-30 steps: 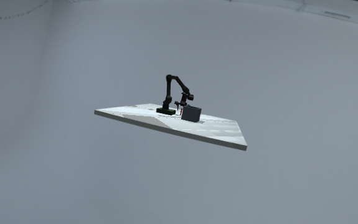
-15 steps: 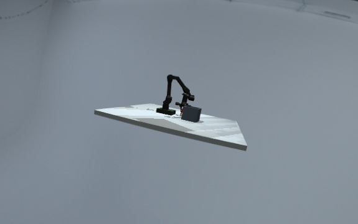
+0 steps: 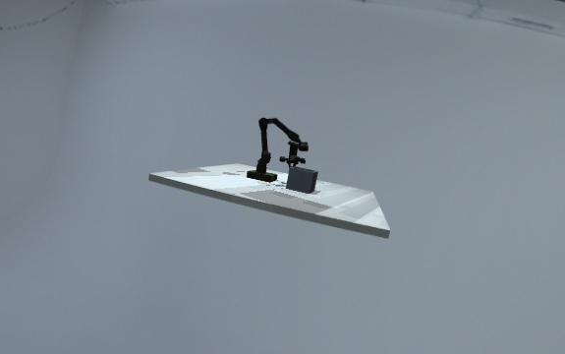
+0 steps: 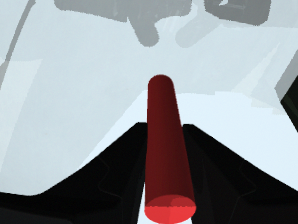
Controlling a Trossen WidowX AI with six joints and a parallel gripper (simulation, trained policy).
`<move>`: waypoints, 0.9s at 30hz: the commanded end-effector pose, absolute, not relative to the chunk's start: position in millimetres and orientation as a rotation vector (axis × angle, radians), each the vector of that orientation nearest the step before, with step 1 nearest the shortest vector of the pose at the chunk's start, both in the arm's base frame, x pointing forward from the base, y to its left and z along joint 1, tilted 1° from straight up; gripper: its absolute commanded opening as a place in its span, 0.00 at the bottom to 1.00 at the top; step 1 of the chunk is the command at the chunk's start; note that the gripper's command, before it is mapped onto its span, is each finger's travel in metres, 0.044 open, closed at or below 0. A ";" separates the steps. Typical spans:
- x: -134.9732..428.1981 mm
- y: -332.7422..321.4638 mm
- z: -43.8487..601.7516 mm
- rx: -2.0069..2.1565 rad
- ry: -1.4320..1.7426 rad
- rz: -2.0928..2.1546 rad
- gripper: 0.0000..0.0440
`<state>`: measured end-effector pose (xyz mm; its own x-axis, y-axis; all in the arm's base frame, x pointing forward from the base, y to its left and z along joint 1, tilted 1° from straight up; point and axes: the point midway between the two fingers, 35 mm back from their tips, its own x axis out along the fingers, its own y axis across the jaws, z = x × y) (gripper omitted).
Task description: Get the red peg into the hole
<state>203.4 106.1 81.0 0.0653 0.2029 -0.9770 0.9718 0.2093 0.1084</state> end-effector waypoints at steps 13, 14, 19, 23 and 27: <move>226.0 81.8 148.6 1.238 1.257 -0.736 0.00; 227.7 78.7 153.2 1.237 1.244 -0.731 0.00; 235.7 61.6 173.4 1.227 1.183 -0.726 0.00; 241.1 46.1 185.0 1.216 1.139 -0.740 0.00; 245.2 30.0 191.4 1.204 1.103 -0.768 0.00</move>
